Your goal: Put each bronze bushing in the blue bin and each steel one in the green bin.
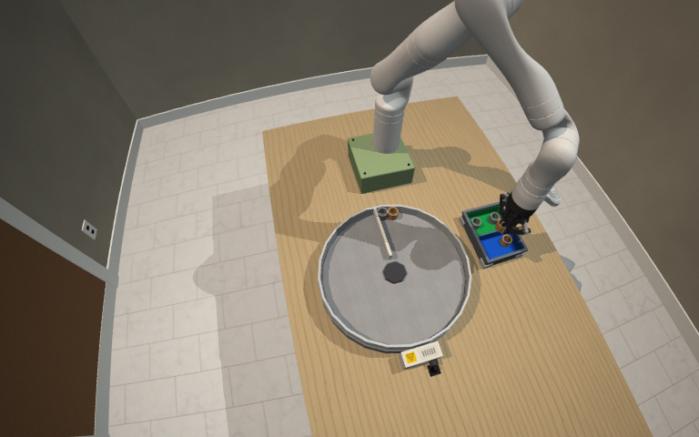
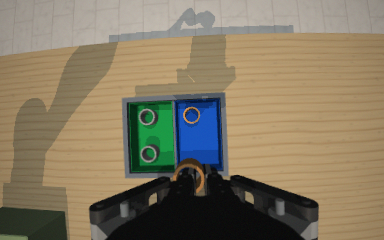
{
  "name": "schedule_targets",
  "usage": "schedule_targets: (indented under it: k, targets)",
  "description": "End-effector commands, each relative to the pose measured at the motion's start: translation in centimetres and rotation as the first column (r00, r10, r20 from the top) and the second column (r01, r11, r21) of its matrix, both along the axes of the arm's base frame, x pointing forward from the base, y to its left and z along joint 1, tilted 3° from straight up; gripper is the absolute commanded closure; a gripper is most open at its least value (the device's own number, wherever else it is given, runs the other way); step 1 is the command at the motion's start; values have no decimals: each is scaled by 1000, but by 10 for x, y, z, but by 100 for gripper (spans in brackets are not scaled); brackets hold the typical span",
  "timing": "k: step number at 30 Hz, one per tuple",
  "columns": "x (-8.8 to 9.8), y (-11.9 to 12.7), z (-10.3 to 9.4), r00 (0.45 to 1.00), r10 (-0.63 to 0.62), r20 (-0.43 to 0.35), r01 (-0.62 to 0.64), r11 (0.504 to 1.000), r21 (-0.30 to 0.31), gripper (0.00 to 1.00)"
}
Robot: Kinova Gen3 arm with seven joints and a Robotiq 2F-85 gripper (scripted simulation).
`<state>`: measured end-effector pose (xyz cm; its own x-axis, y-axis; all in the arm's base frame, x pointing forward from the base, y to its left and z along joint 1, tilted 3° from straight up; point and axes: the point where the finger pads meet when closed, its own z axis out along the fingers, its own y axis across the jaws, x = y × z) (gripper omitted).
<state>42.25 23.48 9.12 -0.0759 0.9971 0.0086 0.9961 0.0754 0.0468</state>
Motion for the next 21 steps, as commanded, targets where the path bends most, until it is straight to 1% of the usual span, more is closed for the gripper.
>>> schedule_targets:
  k: [1,8,13,16,17,19,21]
  targets:
    - [1,0,1,1000,0,2,0,1000,1,100]
    - [1,0,0,1000,1,1,-1,1000,1,100]
    - [2,1,-26,1000,1,1,-1,1000,1,100]
    - [2,1,-26,1000,1,1,-1,1000,1,100]
    - [2,1,-31,1000,1,1,-1,1000,1,100]
    - [2,1,-31,1000,1,1,-1,1000,1,100]
    - [3,1,-42,1000,1,1,-1,1000,1,100]
